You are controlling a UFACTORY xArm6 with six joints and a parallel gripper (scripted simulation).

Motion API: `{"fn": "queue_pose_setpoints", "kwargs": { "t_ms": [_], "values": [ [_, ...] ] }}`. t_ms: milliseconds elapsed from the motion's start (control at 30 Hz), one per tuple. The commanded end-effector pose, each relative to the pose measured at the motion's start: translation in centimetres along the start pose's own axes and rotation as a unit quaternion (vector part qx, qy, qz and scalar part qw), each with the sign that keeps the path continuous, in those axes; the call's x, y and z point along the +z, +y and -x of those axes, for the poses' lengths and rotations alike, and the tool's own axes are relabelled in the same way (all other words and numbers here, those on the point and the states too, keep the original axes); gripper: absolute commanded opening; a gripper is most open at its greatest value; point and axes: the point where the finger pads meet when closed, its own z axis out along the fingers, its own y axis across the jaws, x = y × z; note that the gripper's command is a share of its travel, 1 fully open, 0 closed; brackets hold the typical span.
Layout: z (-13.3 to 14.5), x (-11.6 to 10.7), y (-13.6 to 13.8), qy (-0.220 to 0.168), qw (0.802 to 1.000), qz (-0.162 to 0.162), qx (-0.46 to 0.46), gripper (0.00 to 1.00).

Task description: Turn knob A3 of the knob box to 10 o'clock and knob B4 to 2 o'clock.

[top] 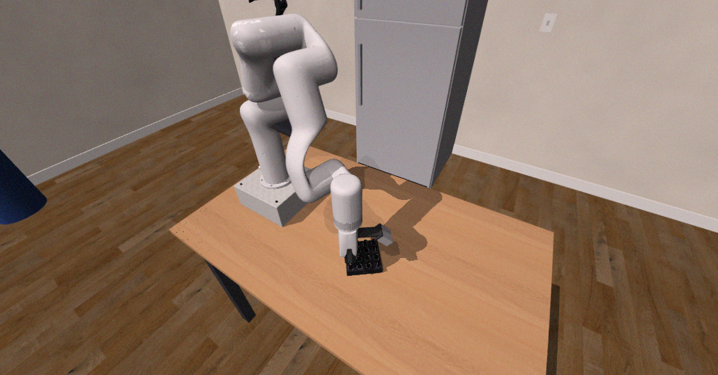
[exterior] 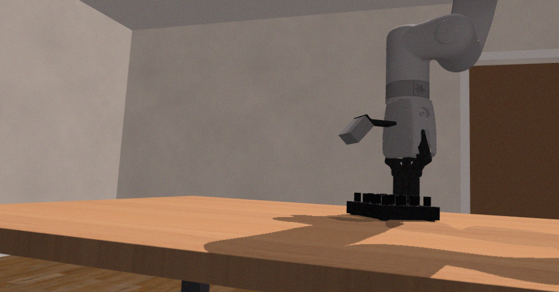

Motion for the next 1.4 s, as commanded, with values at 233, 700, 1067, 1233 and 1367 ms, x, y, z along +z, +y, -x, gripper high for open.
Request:
{"fn": "queue_pose_setpoints", "kwargs": {
  "t_ms": [233, 700, 1067, 1233, 1367],
  "values": [
    [-0.1, -0.1, 0.1, 0.001, 1.0, 0.001, 0.0, 0.19],
    [-0.1, -0.6, 0.1, 0.001, 1.0, 0.001, 0.0, 0.19],
    [-0.1, -3.3, 0.1, 0.001, 1.0, 0.001, 0.0, 0.19],
    [-0.1, -3.7, 0.1, 0.001, 1.0, 0.001, 0.0, 0.19],
    [-0.1, -3.7, 0.1, 0.001, 1.0, 0.001, 0.0, 0.19]
  ]
}}
